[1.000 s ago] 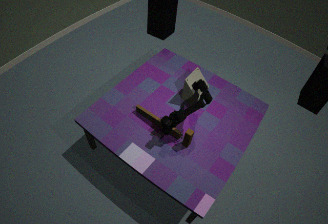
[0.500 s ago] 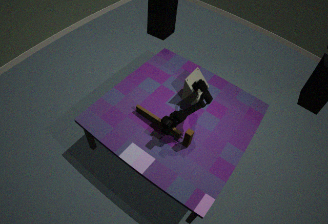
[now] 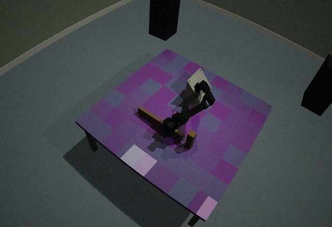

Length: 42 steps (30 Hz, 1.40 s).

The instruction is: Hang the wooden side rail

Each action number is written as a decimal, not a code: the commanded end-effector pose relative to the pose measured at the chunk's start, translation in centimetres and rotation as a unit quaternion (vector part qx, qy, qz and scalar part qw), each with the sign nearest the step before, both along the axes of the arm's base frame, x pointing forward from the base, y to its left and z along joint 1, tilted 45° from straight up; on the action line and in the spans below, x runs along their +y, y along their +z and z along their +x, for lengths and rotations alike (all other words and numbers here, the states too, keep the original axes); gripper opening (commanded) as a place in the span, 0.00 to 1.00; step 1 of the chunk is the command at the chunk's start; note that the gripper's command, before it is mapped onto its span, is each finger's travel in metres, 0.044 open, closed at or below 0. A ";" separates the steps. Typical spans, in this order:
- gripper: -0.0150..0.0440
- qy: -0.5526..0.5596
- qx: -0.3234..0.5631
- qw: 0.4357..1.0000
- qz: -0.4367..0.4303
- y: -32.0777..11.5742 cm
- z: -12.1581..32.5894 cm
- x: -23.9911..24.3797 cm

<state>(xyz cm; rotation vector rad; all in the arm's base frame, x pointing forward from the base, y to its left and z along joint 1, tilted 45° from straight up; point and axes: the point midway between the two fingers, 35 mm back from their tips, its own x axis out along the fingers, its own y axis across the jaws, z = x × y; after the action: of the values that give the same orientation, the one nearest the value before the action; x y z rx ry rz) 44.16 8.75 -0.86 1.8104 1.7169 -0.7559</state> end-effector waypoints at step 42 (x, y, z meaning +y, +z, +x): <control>0.25 -0.004 -0.007 1.000 0.000 0.9 0.2 0.1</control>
<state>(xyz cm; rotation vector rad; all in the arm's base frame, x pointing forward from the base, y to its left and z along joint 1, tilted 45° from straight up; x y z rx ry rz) 44.16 9.06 -0.57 1.8114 1.7156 -0.7552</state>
